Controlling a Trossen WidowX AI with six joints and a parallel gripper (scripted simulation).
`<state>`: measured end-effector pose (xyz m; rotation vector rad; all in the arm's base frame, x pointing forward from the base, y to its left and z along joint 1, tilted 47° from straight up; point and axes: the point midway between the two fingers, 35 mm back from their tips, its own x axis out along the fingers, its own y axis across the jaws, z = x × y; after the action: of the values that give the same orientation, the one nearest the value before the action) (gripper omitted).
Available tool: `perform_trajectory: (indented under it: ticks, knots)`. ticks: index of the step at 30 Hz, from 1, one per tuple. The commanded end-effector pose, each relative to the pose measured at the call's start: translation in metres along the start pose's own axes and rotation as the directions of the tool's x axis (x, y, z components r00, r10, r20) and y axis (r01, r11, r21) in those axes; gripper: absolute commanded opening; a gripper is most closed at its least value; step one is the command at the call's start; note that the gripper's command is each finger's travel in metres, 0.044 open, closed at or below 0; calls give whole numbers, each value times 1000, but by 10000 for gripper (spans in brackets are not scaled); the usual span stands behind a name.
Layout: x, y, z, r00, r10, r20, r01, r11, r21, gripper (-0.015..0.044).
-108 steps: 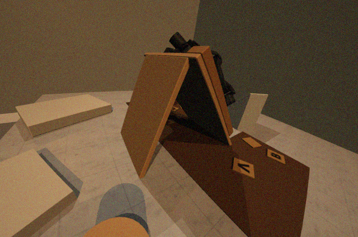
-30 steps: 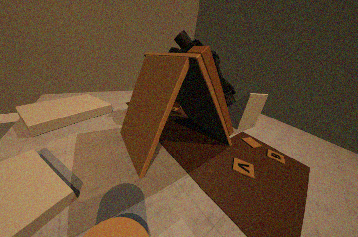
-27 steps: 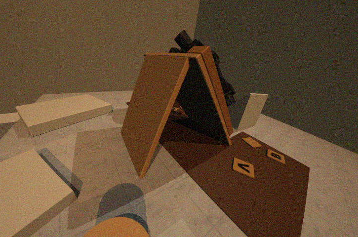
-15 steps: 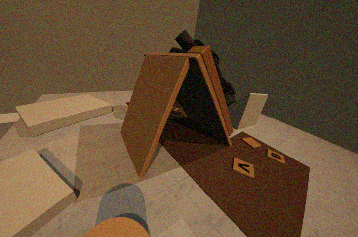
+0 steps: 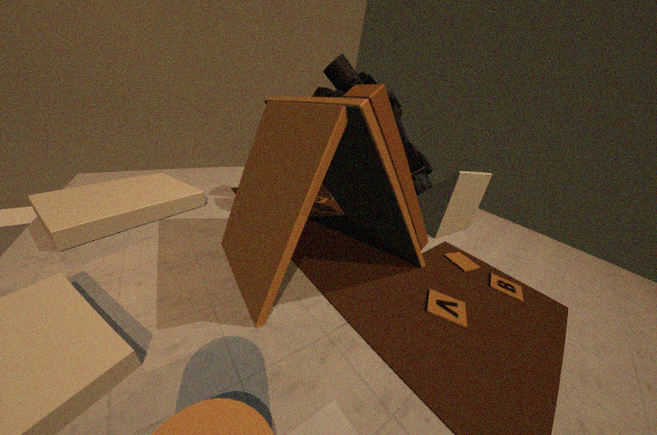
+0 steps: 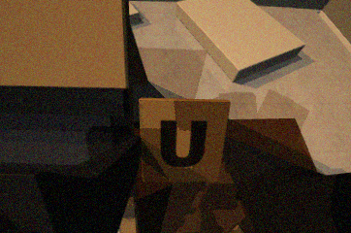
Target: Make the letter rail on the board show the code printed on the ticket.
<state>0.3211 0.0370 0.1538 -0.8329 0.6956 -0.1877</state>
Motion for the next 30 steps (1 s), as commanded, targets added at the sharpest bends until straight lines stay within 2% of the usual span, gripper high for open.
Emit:
perform_trajectory:
  ticks: [1,30]
  knots:
    - [0,2,0,1000,-3,-1,3,1000,6,0]
    - [0,17,0,1000,-2,-1,2,1000,6,0]
